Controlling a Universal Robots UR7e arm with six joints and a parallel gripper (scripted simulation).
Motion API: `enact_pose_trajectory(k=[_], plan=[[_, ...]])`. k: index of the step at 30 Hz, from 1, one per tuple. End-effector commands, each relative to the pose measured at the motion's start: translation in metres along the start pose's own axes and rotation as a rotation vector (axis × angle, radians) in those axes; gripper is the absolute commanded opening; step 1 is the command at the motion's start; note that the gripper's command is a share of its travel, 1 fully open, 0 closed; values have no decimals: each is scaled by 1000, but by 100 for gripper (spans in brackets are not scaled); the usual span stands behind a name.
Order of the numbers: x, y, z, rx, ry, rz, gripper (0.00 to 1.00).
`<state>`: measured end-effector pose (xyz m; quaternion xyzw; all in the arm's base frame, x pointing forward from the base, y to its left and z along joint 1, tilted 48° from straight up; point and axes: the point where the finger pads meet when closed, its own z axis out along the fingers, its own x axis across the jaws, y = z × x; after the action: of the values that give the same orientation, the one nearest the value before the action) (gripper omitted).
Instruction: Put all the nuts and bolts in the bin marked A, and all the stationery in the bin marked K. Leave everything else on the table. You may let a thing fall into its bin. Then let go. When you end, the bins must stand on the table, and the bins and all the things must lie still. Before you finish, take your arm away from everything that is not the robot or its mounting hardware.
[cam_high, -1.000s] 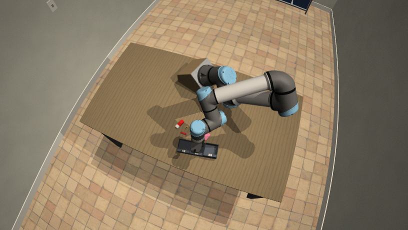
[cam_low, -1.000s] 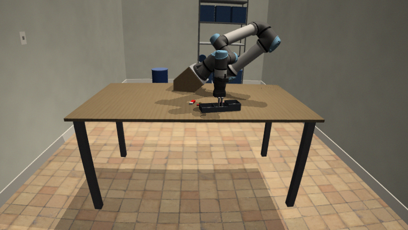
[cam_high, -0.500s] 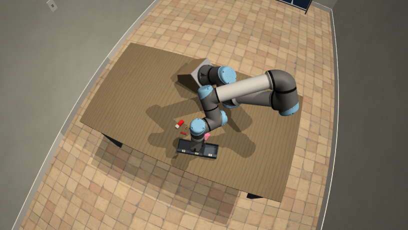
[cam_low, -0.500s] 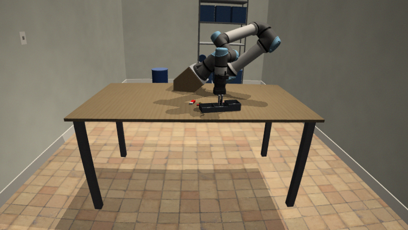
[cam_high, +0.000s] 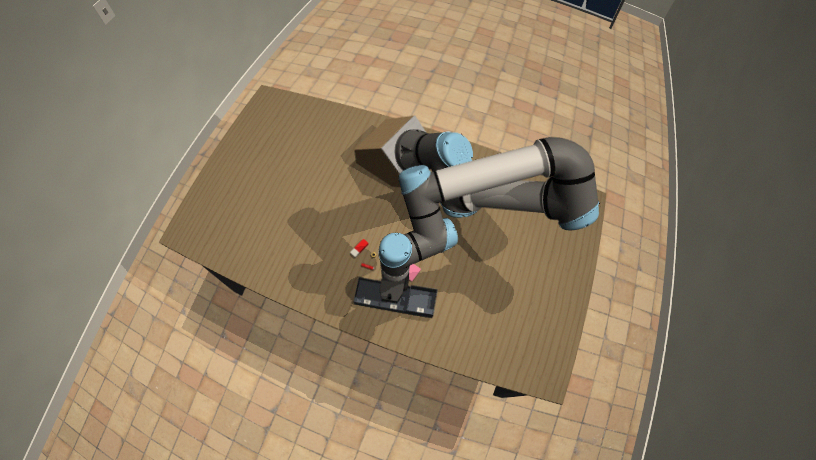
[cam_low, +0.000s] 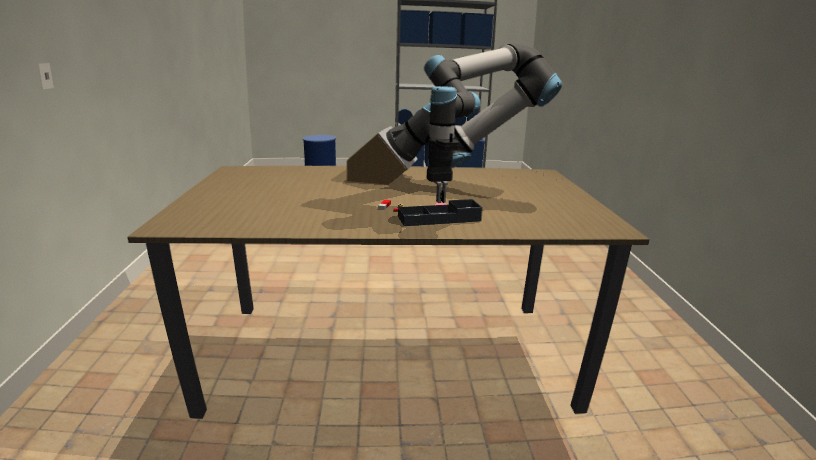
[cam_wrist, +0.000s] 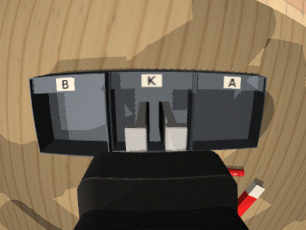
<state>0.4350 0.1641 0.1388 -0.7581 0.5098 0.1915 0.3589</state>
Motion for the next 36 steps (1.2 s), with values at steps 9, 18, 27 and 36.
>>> enact_pose_trajectory(k=[9,18,27,36], plan=[[0,0,-17,0,-1,-1,31],[-45,1,-17,0,-1,-1,31],[-80,1,-17,0,-1,-1,31],[-84,1,-17,0,-1,-1,31]])
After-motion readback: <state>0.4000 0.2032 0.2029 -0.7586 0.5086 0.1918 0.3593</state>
